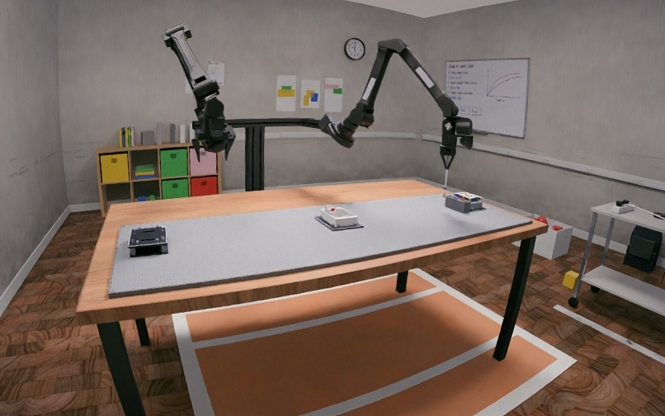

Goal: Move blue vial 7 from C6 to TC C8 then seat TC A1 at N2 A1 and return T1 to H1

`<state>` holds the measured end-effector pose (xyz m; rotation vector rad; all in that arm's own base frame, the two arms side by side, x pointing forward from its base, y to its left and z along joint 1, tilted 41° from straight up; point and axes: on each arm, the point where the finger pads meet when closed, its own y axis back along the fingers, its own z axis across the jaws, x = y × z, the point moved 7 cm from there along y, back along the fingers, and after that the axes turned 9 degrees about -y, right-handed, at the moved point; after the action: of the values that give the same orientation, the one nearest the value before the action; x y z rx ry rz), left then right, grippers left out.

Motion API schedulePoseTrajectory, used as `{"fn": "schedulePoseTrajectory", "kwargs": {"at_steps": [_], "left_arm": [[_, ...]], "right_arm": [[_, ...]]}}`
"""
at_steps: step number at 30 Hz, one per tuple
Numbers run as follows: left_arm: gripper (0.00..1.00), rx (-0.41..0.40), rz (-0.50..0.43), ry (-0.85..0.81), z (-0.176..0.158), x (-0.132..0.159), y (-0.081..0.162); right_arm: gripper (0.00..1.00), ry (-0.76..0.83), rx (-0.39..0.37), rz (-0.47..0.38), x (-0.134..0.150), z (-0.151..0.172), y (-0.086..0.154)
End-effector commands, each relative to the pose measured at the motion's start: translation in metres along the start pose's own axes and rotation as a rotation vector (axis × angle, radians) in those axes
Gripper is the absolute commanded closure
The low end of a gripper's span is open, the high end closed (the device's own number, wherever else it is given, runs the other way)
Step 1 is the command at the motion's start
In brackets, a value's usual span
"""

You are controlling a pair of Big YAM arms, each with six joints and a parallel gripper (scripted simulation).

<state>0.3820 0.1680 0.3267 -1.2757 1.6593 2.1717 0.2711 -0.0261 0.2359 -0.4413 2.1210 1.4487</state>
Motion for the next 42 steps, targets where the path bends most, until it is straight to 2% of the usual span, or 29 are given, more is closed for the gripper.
{"fn": "schedulePoseTrajectory", "kwargs": {"at_steps": [1, 4, 5, 11, 42], "left_arm": [[0.91, 0.015, -0.039, 0.011, -0.010, -0.001, 0.011], [0.91, 0.015, -0.039, 0.011, -0.011, 0.000, 0.011], [0.91, 0.012, -0.017, 0.007, -0.014, 0.004, 0.002], [0.91, 0.015, -0.038, 0.012, -0.021, 0.006, 0.012], [0.91, 0.017, -0.033, 0.013, -0.059, 0.032, 0.011]], "right_arm": [[0.00, -0.014, -0.003, -0.022, -0.009, -0.001, 0.005], [0.00, -0.014, -0.003, -0.022, -0.009, -0.001, 0.005], [0.00, -0.014, -0.003, -0.022, -0.009, -0.001, 0.005], [0.00, -0.014, -0.003, -0.022, -0.009, -0.001, 0.005], [0.00, -0.014, -0.003, -0.022, -0.009, -0.001, 0.005]]}}
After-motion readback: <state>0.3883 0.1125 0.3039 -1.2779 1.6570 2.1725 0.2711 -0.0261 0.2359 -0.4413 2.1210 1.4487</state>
